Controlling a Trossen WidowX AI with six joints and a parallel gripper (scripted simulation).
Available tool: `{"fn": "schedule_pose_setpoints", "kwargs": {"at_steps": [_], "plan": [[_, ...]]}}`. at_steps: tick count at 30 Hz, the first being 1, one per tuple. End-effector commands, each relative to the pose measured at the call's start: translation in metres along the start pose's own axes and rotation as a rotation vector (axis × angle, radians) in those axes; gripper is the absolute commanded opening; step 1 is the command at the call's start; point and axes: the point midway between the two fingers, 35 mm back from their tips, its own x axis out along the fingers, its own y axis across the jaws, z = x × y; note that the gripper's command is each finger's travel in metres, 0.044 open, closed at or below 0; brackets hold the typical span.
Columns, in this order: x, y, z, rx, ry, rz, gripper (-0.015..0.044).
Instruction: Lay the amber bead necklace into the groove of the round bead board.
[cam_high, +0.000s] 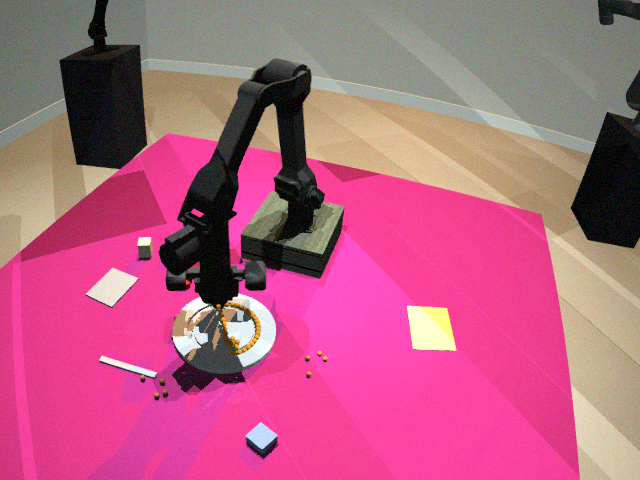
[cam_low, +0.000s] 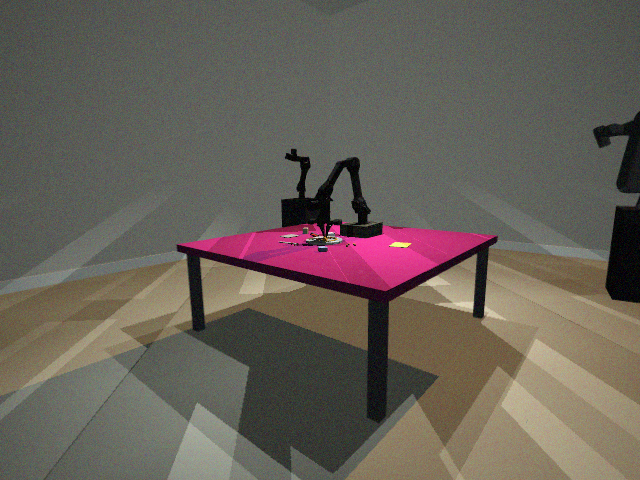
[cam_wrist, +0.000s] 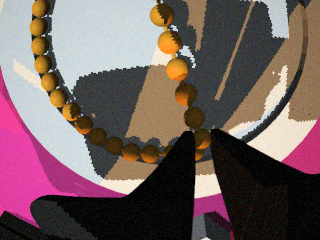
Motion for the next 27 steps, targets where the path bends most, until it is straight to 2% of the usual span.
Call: {"fn": "schedule_pose_setpoints", "kwargs": {"at_steps": [1,26,27], "plan": [[-0.0003,-0.0001,0.0001,0.000,0.000,0.000,0.0000],[0.0019,-0.0088,-0.0094,-0.007,-0.002,0.001,0.0000],[-0.0018,-0.0094,-0.0092,-0.001,0.000,-0.003,0.0026]]}}
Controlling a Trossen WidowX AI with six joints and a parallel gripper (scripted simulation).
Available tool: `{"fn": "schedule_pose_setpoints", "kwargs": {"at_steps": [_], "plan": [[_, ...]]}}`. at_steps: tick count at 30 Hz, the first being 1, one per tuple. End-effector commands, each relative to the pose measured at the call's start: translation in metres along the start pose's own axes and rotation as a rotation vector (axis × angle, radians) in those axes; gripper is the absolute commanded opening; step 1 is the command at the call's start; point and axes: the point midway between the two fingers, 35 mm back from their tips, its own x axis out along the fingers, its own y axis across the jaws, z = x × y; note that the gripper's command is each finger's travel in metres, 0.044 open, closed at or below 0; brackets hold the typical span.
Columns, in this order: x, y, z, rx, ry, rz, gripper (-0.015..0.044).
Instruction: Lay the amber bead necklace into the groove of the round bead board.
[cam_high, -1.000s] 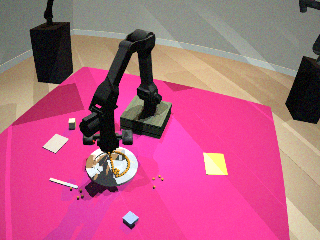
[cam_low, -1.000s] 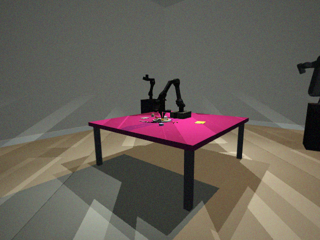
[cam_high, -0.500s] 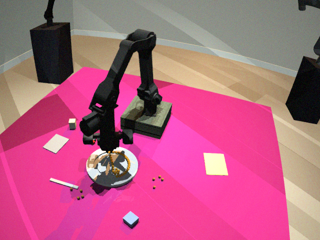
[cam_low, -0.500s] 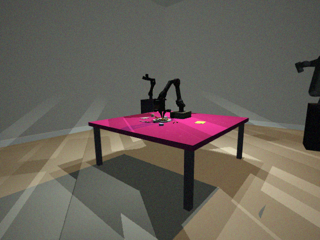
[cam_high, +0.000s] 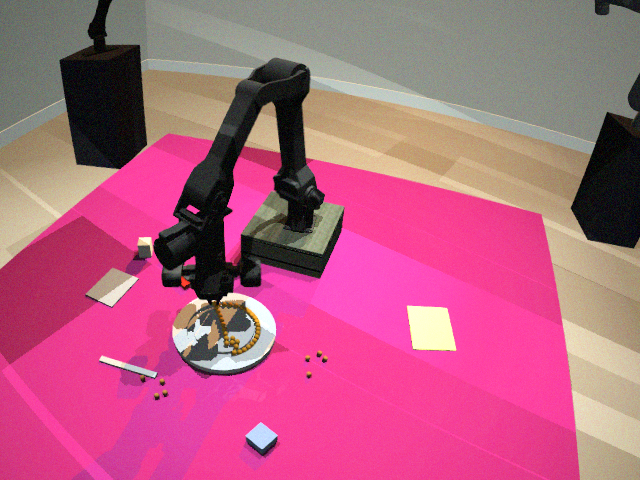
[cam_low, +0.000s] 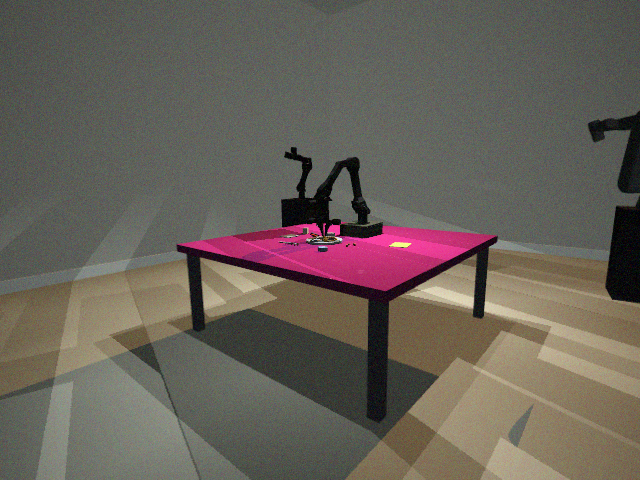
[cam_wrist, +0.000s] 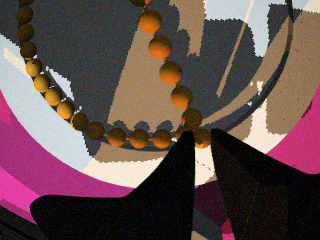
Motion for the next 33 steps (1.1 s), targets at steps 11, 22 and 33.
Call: {"fn": "schedule_pose_setpoints", "kwargs": {"at_steps": [11,22,33], "plan": [[-0.0008,-0.0001,0.0002,0.000,-0.001,-0.001,0.0315],[-0.0049,0.0006,-0.0007,-0.006,-0.003,0.003,0.0440],[-0.0049,0.0006,-0.0007,-0.006,-0.003,0.003,0.0440]]}}
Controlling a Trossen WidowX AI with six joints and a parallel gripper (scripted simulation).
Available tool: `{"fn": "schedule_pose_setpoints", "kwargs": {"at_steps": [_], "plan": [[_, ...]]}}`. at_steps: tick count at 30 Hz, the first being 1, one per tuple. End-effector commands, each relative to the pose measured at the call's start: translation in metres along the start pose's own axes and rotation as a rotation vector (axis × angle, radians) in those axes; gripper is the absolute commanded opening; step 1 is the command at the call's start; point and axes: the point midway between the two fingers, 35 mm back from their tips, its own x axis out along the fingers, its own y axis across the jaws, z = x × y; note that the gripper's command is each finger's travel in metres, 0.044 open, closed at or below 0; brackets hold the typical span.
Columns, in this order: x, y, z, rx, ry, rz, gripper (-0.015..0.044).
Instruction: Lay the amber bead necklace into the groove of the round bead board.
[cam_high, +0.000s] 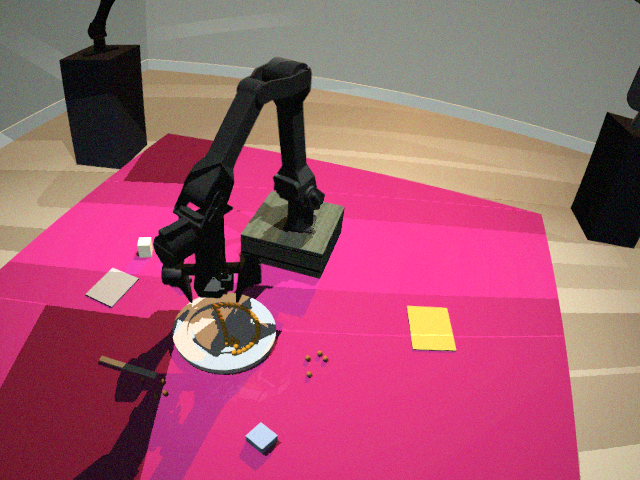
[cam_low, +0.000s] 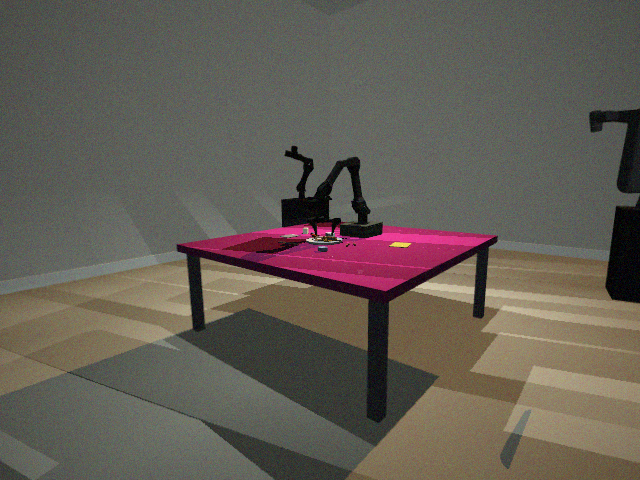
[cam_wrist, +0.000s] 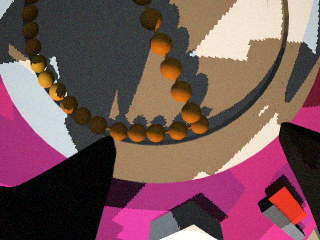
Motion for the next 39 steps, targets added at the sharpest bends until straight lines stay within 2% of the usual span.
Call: {"fn": "schedule_pose_setpoints", "kwargs": {"at_steps": [1,8,15,20,39], "plan": [[0.000,0.000,0.001,-0.006,-0.003,0.003,0.0440],[0.000,0.000,0.001,-0.006,-0.003,0.003,0.0440],[-0.032,0.008,0.023,-0.331,-0.006,0.003,0.0256],[-0.033,0.008,0.024,-0.343,-0.006,0.003,0.0125],[-0.013,0.007,0.025,-0.336,-0.008,-0.001,0.0120]]}}
